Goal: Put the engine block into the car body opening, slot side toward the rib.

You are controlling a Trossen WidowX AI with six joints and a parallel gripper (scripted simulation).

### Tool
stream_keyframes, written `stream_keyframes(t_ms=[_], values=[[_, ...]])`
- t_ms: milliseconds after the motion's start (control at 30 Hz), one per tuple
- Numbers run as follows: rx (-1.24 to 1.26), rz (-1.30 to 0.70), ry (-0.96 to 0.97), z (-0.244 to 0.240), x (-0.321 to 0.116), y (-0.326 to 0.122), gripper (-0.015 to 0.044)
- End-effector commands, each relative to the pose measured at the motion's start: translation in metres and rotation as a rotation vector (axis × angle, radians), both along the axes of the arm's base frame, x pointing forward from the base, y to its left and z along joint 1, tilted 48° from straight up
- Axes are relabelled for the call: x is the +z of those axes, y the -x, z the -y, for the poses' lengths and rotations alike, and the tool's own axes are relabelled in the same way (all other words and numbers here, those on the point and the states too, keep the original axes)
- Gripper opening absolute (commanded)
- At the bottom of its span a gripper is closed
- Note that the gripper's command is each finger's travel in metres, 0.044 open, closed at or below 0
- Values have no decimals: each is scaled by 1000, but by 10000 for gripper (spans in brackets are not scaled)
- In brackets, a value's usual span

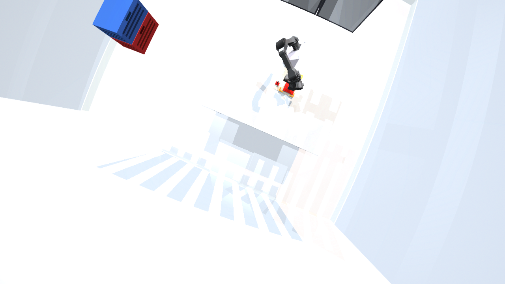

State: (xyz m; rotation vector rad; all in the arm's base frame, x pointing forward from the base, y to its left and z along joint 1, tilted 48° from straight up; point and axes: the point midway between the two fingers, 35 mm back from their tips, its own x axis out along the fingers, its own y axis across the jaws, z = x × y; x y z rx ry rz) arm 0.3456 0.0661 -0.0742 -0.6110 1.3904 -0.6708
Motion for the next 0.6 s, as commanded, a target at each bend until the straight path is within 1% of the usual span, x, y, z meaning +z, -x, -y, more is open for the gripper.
stream_keyframes(t_ms=[0,200,567], values=[[20,-25,0,1,-1,0,159],[59,-67,4,2,-2,0,159],[33,-39,2,3,-4,0,159]])
